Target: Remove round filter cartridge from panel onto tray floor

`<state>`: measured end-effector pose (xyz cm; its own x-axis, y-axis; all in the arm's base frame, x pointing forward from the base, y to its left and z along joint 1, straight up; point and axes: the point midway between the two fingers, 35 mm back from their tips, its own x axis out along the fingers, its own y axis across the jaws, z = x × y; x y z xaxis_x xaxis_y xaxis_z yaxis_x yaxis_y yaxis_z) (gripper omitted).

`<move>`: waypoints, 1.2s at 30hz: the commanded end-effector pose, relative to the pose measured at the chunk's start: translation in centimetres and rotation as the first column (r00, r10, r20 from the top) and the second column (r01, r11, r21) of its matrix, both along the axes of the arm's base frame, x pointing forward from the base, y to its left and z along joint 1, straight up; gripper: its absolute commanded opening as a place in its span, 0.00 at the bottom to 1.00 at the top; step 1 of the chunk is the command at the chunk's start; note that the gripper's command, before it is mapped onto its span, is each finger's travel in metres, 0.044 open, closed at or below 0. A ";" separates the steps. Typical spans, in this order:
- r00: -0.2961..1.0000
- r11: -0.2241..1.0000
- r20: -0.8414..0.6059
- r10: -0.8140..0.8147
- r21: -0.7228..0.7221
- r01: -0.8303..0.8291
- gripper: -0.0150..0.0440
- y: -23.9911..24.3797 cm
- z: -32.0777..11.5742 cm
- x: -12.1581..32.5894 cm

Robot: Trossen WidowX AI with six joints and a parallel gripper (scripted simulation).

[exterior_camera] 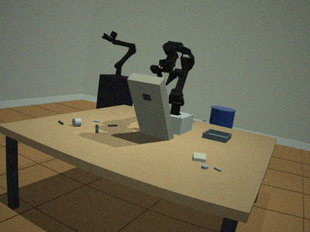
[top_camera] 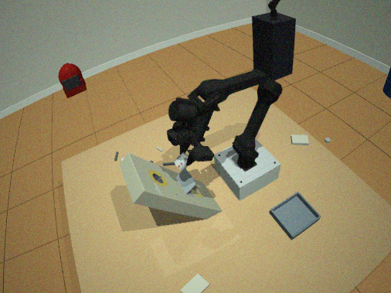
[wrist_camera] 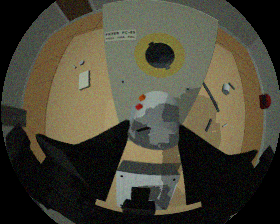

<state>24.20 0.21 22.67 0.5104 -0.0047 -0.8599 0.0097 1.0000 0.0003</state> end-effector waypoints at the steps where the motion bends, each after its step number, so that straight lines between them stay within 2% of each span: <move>1: 1.000 1.000 0.004 -0.004 0.000 0.004 0.25 0.4 0.6 -0.1; 26: 1.000 1.000 0.004 -0.004 0.008 0.004 0.25 8.5 -0.5 0.4; 28: 1.000 1.000 -0.013 0.018 0.004 -0.018 0.25 7.9 -0.8 0.2; 36: 0.973 0.973 -0.013 0.231 0.004 -0.231 0.25 11.7 -1.2 -1.2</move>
